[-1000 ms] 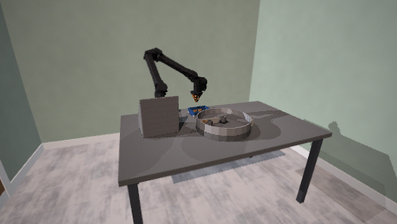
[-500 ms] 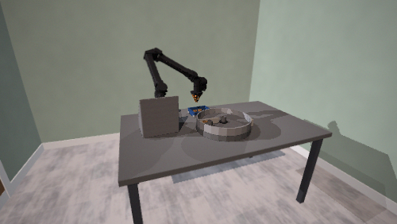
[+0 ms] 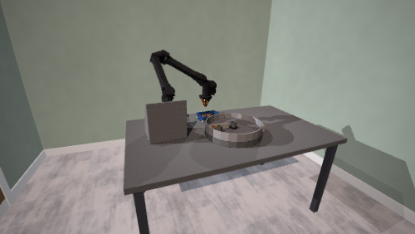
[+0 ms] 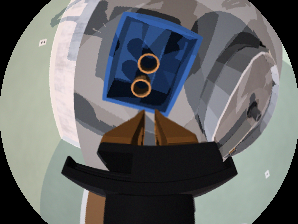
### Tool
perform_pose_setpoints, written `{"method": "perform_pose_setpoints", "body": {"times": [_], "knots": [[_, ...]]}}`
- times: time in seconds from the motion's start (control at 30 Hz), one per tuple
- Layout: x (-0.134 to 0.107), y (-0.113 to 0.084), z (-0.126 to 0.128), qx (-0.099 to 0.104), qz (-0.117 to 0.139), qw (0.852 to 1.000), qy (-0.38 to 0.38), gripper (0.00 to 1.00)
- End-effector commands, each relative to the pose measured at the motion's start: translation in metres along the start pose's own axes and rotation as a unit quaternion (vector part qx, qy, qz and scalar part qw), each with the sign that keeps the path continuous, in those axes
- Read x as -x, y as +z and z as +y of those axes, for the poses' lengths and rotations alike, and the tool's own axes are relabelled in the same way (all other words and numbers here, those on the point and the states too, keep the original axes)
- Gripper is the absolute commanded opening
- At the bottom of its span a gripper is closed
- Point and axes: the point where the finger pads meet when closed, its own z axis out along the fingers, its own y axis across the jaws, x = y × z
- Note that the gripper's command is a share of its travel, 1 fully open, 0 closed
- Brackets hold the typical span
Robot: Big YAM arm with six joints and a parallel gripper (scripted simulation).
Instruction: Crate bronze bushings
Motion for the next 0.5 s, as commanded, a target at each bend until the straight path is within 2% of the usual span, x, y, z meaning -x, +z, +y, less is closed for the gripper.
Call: {"method": "perform_pose_setpoints", "body": {"times": [0.0,0.47], "knots": [[0.012,-0.008,0.005,0.000,-0.012,1.000,-0.014,0.12],[-0.019,-0.006,-0.039,0.000,-0.011,0.995,0.100,0.13]]}}
